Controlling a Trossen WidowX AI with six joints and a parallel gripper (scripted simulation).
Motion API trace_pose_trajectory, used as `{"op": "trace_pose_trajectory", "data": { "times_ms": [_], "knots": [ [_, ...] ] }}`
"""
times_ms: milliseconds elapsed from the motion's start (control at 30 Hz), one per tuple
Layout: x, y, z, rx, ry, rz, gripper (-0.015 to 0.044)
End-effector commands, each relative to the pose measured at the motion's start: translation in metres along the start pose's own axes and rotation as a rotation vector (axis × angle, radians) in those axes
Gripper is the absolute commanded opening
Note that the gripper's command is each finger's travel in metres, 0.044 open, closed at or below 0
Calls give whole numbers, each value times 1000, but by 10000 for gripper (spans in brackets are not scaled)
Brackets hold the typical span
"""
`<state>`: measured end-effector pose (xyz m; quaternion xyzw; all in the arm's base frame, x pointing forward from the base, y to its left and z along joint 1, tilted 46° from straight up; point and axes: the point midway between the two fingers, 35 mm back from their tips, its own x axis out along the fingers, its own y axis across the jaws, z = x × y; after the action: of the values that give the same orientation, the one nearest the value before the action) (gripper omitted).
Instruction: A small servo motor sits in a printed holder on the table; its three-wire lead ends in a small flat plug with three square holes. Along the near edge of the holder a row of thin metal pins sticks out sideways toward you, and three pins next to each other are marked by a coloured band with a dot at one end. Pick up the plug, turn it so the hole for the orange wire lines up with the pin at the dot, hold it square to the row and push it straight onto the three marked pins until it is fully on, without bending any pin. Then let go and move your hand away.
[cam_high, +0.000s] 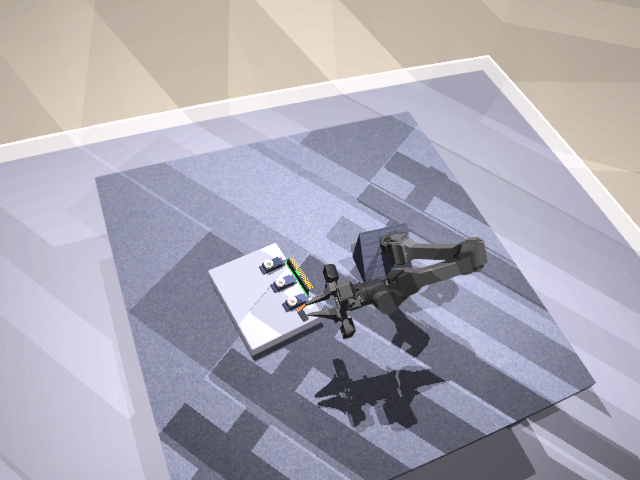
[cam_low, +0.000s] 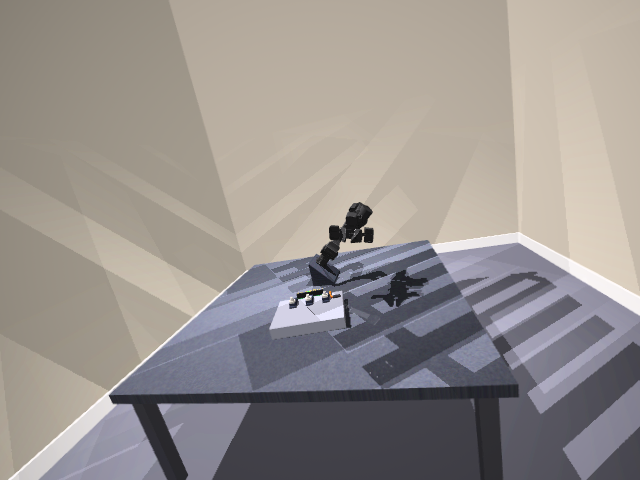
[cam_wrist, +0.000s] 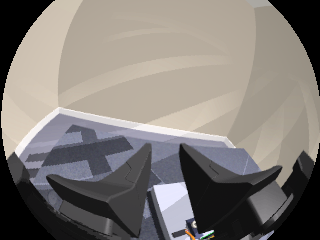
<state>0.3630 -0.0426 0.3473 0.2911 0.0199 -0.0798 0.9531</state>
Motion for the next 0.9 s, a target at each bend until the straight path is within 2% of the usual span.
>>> {"op": "trace_pose_trajectory", "data": {
  "times_ms": [0, 667, 867],
  "knots": [
    [-10, 4, -9, -107, -4, 39, 115],
    [-51, 16, -37, -569, -99, 177, 115],
    [-42, 13, -47, -527, -22, 178, 115]
  ]
}}
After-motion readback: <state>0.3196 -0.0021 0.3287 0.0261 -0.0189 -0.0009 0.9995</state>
